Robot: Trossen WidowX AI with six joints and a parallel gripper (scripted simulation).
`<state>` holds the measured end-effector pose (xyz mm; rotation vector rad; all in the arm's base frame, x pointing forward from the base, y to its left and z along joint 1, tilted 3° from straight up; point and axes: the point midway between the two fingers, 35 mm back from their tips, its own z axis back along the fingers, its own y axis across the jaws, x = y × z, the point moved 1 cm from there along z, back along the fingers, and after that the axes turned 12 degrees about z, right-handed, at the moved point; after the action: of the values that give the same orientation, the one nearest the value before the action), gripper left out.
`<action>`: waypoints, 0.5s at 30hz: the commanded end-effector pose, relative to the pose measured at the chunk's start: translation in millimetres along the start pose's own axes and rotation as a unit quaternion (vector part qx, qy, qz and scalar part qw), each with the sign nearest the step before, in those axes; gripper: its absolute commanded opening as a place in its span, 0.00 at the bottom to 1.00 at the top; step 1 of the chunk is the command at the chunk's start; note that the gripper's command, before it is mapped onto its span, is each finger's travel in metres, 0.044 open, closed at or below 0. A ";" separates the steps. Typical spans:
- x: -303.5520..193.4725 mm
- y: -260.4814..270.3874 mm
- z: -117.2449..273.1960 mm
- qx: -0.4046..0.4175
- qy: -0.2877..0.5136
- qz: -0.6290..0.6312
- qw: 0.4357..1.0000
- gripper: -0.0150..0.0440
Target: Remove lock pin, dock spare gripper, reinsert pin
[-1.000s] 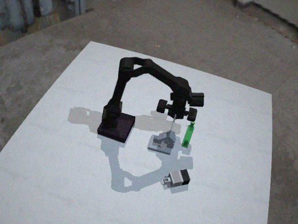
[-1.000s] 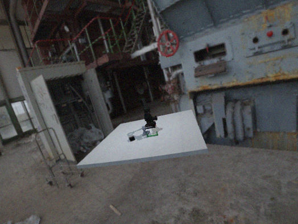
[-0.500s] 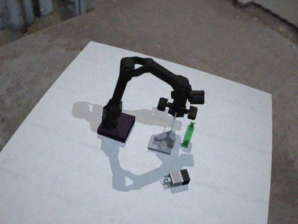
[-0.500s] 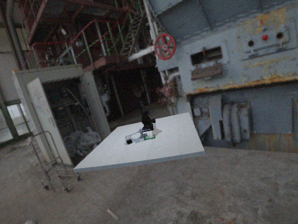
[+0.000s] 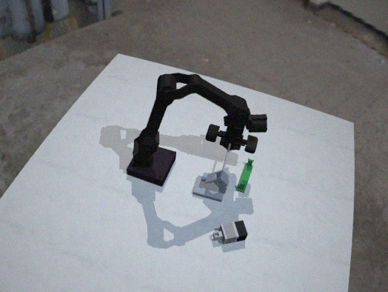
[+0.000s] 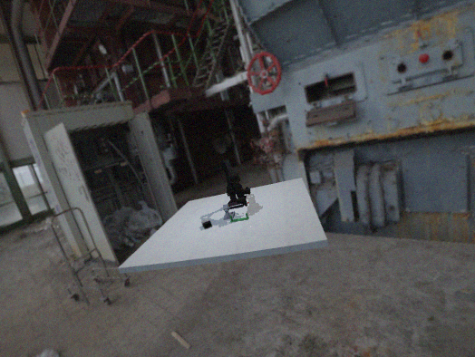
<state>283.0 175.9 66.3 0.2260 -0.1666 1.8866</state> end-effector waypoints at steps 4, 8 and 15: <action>6.1 -2.1 1.1 0.000 0.002 -0.001 1.000 0.25; 9.5 -2.8 1.1 0.001 0.002 -0.001 1.000 0.25; 15.7 -4.3 1.5 0.003 0.002 -0.002 1.000 0.25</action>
<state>281.7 188.5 69.8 0.2318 -0.1583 1.8857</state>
